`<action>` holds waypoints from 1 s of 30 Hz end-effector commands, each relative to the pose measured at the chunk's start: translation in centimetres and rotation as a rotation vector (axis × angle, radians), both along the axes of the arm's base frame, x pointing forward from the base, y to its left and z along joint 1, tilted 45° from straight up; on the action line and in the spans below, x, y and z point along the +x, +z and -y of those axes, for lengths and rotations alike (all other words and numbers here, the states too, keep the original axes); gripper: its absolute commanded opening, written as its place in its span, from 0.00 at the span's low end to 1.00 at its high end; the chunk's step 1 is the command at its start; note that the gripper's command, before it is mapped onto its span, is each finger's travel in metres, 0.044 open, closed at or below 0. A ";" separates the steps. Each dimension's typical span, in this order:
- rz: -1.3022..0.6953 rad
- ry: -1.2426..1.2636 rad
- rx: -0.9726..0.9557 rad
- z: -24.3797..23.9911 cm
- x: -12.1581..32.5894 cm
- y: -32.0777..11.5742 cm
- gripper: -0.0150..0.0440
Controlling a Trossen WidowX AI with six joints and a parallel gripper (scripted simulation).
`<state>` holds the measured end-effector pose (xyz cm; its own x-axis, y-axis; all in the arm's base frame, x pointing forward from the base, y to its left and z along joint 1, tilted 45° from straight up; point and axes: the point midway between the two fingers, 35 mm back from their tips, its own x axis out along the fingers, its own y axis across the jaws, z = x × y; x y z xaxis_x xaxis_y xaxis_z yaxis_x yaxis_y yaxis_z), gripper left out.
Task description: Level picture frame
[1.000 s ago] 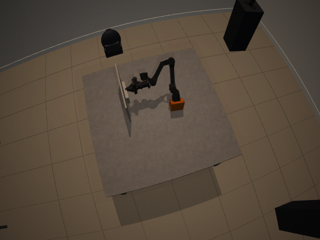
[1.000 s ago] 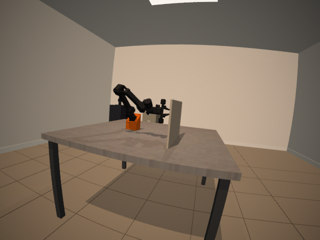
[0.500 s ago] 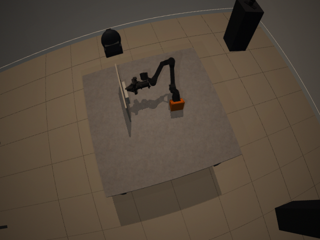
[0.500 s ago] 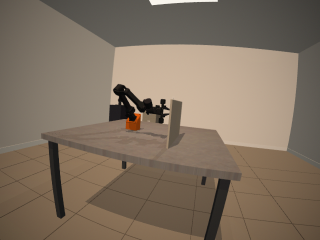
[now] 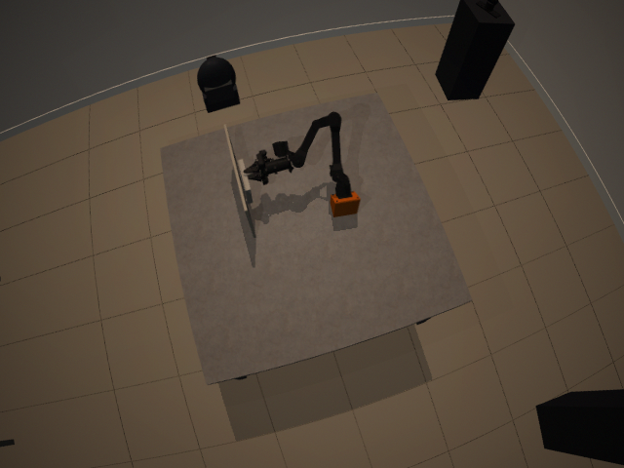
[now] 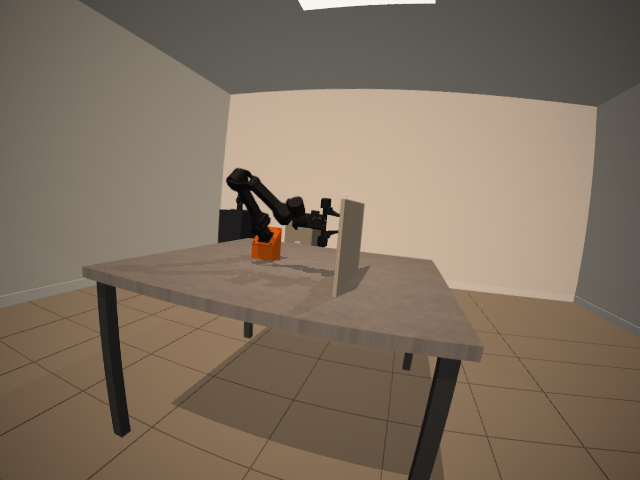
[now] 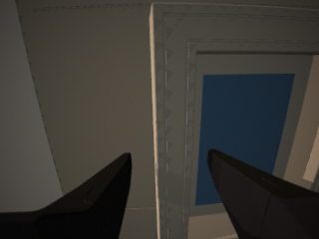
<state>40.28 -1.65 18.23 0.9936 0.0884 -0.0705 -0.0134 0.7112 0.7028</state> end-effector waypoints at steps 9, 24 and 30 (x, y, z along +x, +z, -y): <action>0.013 0.011 -0.127 1.2 -6.9 0.7 0.69; 0.020 0.011 -0.173 0.4 -12.8 2.8 0.69; 0.012 0.014 -0.190 -0.5 -16.2 3.3 0.69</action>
<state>25.51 -1.56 21.31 0.9935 0.0863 -0.0741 -0.0296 0.8248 0.5647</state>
